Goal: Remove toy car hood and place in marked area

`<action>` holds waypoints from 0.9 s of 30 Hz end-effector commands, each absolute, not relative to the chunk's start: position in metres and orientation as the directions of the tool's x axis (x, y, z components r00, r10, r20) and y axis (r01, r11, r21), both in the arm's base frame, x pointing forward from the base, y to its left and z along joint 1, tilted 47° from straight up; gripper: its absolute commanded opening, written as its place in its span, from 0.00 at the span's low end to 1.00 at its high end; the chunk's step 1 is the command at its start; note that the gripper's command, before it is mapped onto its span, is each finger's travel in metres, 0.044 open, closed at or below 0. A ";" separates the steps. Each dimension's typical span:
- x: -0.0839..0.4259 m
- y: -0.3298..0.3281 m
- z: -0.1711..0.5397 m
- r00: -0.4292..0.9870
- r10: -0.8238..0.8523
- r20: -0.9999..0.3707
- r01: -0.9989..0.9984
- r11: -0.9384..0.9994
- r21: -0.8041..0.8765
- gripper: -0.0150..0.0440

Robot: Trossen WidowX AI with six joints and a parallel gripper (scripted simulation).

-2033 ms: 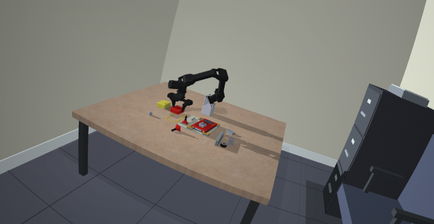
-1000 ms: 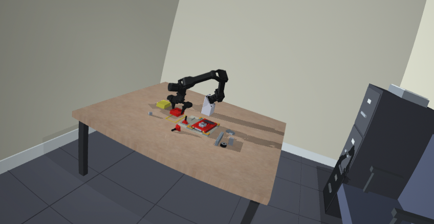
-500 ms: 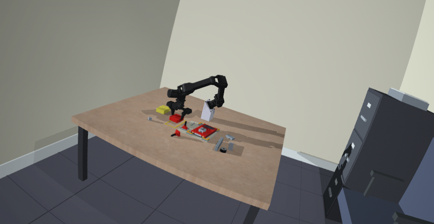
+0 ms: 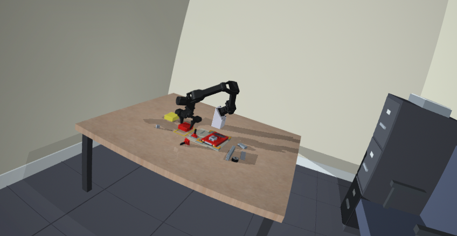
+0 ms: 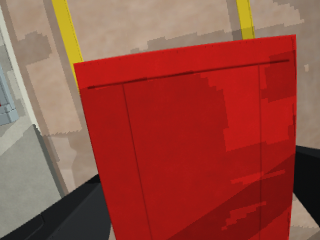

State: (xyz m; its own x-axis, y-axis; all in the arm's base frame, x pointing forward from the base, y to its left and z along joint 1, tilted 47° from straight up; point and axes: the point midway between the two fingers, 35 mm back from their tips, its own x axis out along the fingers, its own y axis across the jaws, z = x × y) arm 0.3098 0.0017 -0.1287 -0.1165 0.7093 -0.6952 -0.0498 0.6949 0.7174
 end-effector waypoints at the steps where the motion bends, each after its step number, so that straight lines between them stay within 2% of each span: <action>1: 0.309 0.003 -0.130 -0.115 0.713 -0.692 -0.044 0.692 0.721 0.25; 23: 0.308 0.011 -0.138 -0.115 0.714 -0.691 -0.044 0.691 0.721 0.25; 27: 0.308 0.010 -0.136 -0.116 0.710 -0.695 -0.050 0.694 0.718 0.43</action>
